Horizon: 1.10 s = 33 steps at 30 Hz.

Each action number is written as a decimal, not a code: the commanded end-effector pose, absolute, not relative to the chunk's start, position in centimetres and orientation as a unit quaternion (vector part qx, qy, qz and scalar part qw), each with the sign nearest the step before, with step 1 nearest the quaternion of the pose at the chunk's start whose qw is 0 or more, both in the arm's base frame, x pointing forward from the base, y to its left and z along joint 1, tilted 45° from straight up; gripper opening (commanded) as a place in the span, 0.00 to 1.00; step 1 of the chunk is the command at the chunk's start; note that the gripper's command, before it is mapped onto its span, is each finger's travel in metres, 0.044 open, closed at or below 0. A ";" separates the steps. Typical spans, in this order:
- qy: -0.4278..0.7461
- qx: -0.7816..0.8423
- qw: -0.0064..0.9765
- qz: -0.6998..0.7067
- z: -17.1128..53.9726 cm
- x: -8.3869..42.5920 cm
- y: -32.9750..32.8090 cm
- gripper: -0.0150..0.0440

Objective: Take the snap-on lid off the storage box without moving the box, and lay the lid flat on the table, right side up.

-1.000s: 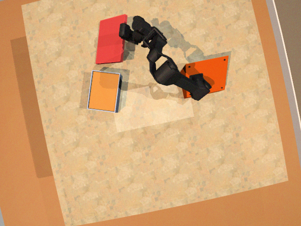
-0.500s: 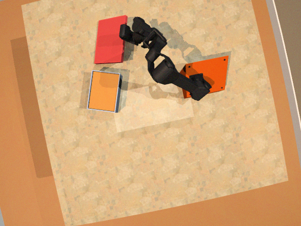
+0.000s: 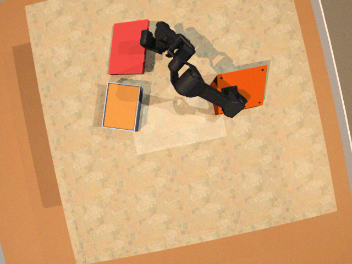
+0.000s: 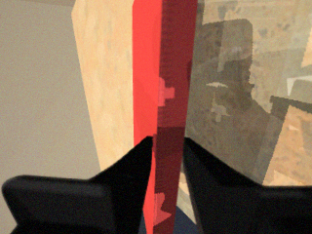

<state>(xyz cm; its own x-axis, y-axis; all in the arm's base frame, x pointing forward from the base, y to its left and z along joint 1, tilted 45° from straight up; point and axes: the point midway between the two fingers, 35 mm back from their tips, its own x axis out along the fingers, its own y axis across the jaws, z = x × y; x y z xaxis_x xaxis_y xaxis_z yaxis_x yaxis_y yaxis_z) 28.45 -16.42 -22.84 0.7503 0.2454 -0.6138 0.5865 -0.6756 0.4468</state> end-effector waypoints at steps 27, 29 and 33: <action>0.246 0.877 0.315 -0.267 -24.0 28.4 -15.1 0.57; 0.246 0.877 0.315 -0.267 -24.0 28.4 -15.1 0.65; 0.246 0.877 0.315 -0.267 -24.0 28.4 -15.1 0.72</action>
